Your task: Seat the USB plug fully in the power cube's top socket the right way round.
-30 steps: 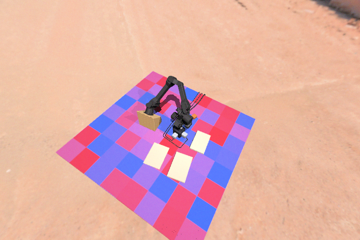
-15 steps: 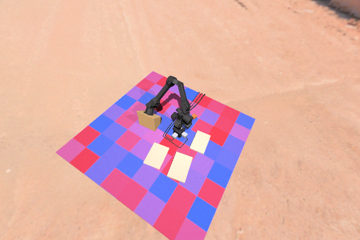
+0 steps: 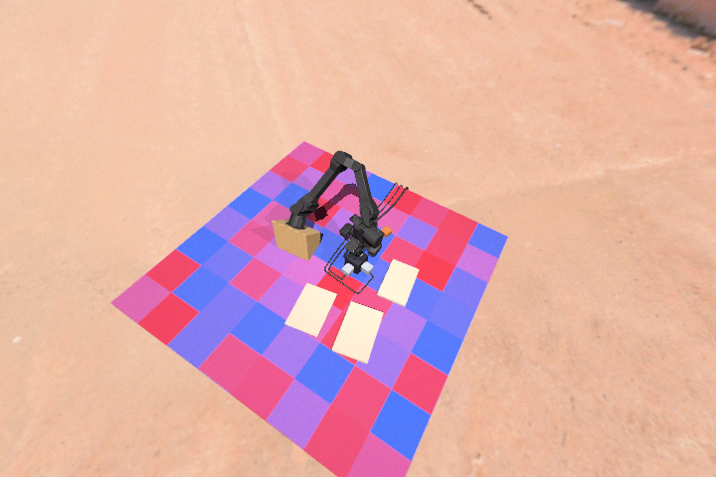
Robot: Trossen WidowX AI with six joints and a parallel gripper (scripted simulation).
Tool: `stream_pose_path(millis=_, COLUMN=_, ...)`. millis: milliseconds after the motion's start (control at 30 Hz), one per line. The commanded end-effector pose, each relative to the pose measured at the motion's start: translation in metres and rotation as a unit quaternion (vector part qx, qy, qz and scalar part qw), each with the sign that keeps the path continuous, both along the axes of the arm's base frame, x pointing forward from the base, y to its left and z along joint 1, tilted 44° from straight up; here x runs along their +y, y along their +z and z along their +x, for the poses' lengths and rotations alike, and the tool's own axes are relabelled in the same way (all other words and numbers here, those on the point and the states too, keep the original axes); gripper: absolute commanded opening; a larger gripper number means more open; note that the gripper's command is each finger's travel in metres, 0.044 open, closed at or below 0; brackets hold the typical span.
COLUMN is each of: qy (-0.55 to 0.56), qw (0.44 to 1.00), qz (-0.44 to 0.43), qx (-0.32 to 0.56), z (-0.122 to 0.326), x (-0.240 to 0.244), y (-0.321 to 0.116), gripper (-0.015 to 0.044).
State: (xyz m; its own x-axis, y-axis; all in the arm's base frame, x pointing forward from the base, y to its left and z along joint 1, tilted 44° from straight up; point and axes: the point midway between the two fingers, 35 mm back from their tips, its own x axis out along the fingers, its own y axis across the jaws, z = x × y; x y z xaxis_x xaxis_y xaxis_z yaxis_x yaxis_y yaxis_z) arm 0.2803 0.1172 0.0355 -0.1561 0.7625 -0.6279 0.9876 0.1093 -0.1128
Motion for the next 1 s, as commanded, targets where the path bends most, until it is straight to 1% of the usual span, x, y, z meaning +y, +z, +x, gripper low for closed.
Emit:
stream_pose_path(millis=0, qy=-0.002, qw=1.0, qz=0.001, qx=0.002, z=0.0, x=0.0006, y=-0.0004, gripper=0.0)
stream_pose_path(millis=967, qy=-0.002, qw=1.0, qz=0.001, qx=0.002, z=-0.0005, x=0.0029, y=-0.0029, gripper=0.0)
